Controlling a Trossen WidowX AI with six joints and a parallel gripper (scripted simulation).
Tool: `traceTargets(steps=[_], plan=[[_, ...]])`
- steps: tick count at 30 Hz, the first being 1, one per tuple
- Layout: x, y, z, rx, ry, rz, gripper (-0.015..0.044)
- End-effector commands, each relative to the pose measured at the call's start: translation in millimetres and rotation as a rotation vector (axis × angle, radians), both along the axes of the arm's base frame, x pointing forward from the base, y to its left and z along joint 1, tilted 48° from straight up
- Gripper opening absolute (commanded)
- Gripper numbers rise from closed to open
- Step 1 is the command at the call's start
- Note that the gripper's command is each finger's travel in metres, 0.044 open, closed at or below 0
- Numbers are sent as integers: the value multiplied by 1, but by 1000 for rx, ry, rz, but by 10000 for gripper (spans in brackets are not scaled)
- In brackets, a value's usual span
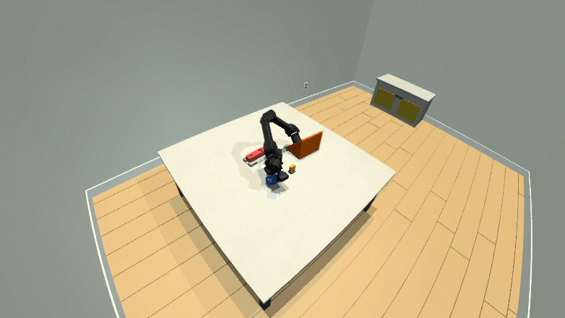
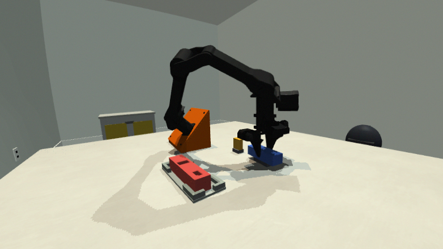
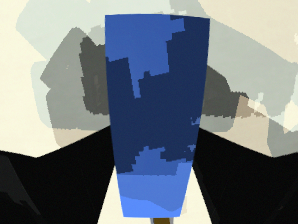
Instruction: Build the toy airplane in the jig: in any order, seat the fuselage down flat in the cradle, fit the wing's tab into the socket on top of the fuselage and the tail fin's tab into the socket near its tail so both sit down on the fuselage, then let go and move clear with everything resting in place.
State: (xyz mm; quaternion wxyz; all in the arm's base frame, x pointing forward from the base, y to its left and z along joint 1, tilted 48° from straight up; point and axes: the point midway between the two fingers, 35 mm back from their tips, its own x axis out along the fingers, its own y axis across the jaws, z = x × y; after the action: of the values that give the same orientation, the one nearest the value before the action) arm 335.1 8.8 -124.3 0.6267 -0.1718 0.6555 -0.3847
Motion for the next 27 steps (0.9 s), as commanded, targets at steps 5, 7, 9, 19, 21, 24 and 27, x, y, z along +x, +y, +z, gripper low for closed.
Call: traceTargets(steps=[5, 7, 9, 19, 21, 24, 27], plan=[[-1, -1, -2, -4, 7, 2, 85], [1, 2, 1, -2, -4, 7, 32], [3, 7, 4, 0, -21, 14, 0], [11, 26, 19, 6, -33, 20, 0], [12, 31, 23, 6, -30, 19, 0], [14, 37, 29, 7, -26, 17, 0], [16, 44, 36, 8, -23, 16, 0]])
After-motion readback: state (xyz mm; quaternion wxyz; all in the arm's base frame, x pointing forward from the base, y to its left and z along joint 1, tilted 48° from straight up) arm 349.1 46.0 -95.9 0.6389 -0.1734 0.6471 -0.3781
